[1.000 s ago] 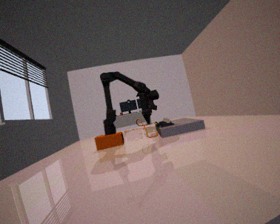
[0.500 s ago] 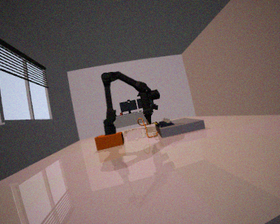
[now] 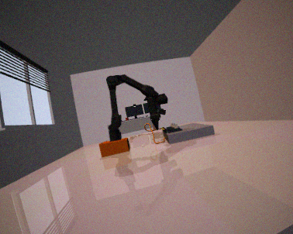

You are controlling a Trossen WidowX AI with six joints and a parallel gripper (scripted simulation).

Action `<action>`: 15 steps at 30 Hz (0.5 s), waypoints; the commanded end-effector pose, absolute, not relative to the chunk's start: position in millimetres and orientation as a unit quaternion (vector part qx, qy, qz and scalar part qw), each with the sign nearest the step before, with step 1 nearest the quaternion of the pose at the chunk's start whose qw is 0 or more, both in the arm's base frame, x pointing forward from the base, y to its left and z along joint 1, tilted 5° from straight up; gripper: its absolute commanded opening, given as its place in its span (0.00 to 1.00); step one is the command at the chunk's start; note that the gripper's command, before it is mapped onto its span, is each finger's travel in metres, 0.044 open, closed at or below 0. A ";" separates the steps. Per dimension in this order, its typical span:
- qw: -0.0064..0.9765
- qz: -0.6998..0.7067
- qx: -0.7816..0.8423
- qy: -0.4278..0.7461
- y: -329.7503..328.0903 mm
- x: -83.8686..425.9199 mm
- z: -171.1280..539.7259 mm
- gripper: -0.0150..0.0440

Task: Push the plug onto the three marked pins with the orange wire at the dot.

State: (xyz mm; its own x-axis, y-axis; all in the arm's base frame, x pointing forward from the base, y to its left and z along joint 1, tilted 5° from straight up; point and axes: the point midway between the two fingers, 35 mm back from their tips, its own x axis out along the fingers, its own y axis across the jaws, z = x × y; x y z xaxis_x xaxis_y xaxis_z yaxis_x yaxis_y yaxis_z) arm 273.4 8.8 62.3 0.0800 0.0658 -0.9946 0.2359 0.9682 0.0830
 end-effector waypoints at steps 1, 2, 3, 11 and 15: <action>0.727 -0.058 0.110 0.675 7.6 276.7 63.3 0.25; 0.727 -0.058 0.110 0.675 7.3 277.3 63.4 0.25; 0.727 -0.058 0.110 0.675 7.1 277.9 63.4 0.25; 0.727 -0.058 0.110 0.675 5.1 282.8 63.8 0.25; 0.727 -0.058 0.110 0.675 4.1 285.3 64.0 0.25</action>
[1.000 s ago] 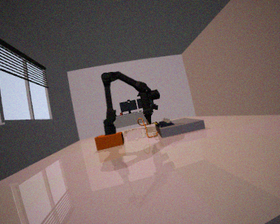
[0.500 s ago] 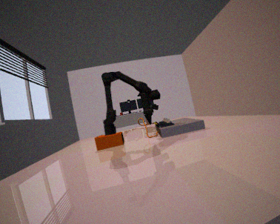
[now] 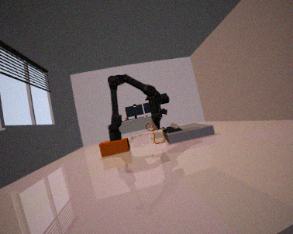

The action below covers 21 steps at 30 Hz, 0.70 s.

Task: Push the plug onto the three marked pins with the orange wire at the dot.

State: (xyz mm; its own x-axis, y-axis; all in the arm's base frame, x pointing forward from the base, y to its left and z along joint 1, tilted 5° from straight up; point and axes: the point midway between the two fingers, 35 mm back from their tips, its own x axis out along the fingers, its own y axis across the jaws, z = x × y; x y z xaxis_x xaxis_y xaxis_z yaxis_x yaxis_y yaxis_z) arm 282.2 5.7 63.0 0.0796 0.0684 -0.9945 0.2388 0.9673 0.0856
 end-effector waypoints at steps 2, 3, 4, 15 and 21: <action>0.727 -0.058 0.110 0.675 3.6 286.4 64.1 0.25; 0.727 -0.058 0.110 0.675 3.4 287.0 64.2 0.25; 0.727 -0.058 0.110 0.675 3.2 287.5 64.3 0.25; 0.727 -0.058 0.110 0.675 5.9 287.0 62.5 0.43; 0.728 -0.058 0.110 0.675 5.4 287.2 70.1 0.70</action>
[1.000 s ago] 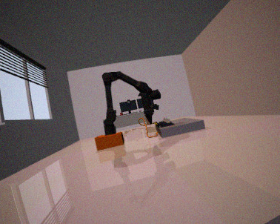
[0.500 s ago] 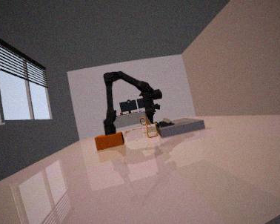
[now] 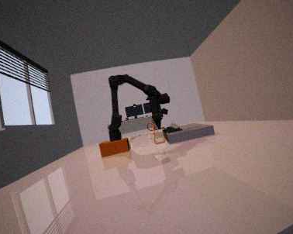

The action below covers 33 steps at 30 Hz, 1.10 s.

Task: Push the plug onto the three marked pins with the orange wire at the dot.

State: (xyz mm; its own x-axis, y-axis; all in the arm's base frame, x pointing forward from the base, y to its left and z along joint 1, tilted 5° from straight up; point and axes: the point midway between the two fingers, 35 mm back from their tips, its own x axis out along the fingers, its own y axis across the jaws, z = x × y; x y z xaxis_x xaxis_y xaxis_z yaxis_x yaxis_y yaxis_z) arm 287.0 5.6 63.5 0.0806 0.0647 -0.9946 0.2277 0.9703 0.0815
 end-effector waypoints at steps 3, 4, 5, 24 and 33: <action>0.728 -0.058 0.110 0.675 3.7 286.0 97.2 0.83; 0.728 -0.058 0.110 0.675 3.0 284.8 107.3 0.88; 0.728 -0.058 0.110 0.675 2.5 283.6 115.3 0.92; 0.728 -0.058 0.110 0.675 2.1 282.3 122.4 1.00; 0.728 -0.058 0.110 0.675 2.1 282.3 122.4 1.00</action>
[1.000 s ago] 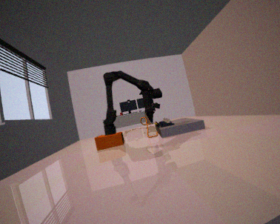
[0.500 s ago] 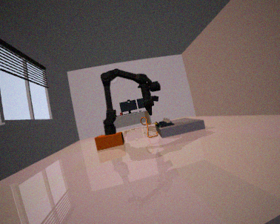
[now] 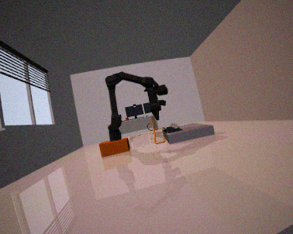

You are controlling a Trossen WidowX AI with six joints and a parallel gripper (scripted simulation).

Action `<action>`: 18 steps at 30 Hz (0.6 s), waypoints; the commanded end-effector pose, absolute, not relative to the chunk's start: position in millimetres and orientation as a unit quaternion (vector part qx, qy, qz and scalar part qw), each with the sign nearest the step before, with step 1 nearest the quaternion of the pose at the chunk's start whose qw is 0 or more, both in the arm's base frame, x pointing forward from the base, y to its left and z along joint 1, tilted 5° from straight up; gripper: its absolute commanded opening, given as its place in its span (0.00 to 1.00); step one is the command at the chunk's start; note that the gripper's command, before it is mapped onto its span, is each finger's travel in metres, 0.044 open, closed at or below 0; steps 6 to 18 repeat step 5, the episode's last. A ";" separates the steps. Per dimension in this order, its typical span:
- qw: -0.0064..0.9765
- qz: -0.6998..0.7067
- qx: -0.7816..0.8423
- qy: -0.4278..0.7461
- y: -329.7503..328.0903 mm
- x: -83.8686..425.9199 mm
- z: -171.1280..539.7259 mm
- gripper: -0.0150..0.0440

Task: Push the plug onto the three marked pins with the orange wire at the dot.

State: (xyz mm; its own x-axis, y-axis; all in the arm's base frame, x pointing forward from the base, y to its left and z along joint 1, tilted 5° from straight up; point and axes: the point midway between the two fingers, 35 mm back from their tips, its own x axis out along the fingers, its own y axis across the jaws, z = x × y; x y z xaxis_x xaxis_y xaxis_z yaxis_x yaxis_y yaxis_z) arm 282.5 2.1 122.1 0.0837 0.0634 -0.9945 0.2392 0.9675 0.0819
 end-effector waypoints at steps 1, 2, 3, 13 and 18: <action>0.728 -0.058 0.110 0.675 2.1 282.3 122.4 1.00; 0.728 -0.058 0.110 0.675 2.1 282.3 122.4 1.00; 0.728 -0.058 0.110 0.675 2.1 282.3 122.4 1.00; 0.728 -0.058 0.110 0.675 2.1 282.3 122.4 1.00; 0.728 -0.058 0.110 0.675 2.1 282.3 122.4 1.00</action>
